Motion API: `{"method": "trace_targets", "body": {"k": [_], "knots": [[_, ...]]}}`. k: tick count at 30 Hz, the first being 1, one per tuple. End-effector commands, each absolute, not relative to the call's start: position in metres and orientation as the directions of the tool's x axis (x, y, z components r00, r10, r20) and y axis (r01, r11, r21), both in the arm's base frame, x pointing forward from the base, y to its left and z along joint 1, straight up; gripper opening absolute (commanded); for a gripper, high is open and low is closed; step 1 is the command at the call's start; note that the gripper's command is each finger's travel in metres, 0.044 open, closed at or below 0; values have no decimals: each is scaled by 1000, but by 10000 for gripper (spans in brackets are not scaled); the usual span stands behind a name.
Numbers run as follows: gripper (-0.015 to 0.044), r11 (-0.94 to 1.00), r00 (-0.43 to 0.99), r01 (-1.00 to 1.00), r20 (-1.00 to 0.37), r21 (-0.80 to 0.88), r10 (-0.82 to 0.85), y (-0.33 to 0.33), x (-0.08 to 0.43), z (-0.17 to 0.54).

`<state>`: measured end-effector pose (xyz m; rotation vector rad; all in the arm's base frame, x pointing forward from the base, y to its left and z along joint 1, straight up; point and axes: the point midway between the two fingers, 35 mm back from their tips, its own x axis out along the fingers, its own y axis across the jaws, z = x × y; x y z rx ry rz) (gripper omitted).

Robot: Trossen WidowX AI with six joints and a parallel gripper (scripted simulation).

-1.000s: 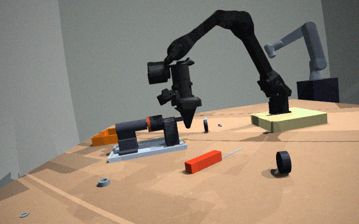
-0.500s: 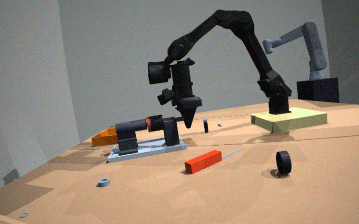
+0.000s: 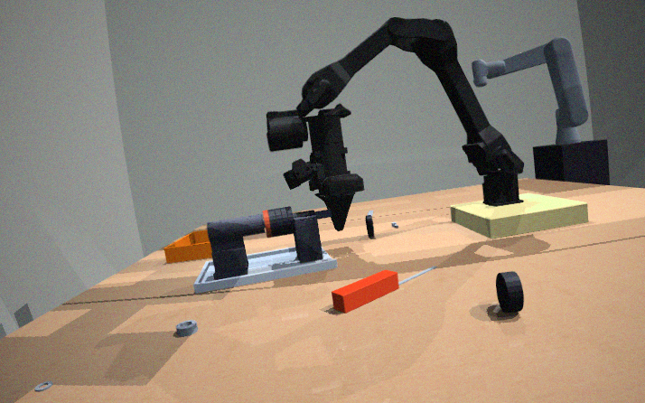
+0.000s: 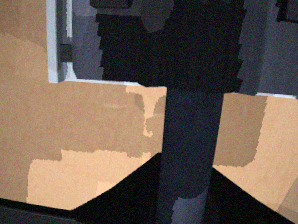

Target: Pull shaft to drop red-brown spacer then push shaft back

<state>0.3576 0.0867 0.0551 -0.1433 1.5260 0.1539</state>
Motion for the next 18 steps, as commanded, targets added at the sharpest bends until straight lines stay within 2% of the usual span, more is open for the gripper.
{"method": "trace_targets", "body": {"k": [1,18], "knots": [[0,982,35,-188,-999,2,8,86,356,55],[0,982,35,-188,-999,2,8,86,355,55]]}}
